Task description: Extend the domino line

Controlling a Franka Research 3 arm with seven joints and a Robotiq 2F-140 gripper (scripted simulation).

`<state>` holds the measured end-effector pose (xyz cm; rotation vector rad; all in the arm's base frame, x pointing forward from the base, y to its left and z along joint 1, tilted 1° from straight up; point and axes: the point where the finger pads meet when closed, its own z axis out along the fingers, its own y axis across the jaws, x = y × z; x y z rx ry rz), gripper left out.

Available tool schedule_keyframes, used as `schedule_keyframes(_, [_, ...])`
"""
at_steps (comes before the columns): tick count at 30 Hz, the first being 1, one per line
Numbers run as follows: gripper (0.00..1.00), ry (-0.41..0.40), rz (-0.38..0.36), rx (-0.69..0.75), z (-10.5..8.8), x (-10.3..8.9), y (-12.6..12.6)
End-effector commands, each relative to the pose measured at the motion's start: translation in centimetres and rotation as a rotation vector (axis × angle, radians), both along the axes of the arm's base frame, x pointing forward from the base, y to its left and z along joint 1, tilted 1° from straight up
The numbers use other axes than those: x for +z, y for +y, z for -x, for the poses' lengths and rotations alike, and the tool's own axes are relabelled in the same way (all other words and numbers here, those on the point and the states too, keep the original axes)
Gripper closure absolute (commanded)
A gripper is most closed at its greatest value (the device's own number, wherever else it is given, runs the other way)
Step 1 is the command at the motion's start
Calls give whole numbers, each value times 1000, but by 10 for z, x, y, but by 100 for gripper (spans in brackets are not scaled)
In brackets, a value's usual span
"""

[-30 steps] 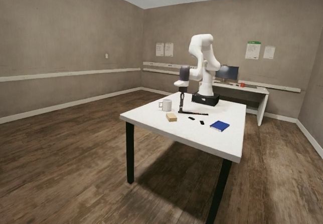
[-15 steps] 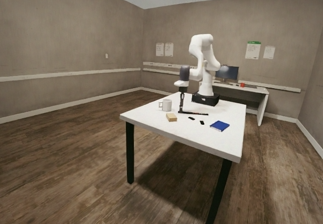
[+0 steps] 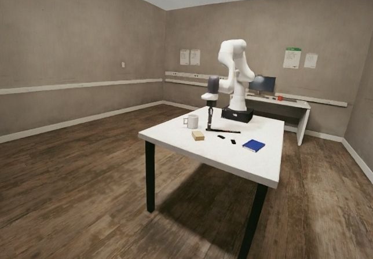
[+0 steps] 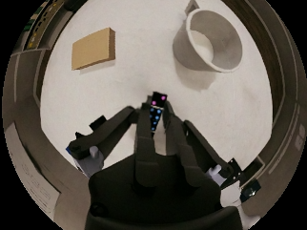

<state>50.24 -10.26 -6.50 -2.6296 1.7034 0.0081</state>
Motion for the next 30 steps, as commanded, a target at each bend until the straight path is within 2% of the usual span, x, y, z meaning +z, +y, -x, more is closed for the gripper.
schedule_keyframes(1, [77,2,0,-4,0,0,1])
schedule_keyframes(19, [77,2,0,-4,0,0,1])
schedule_keyframes(20, [66,2,0,-4,0,0,1])
schedule_keyframes(30, [66,2,0,-4,0,0,1])
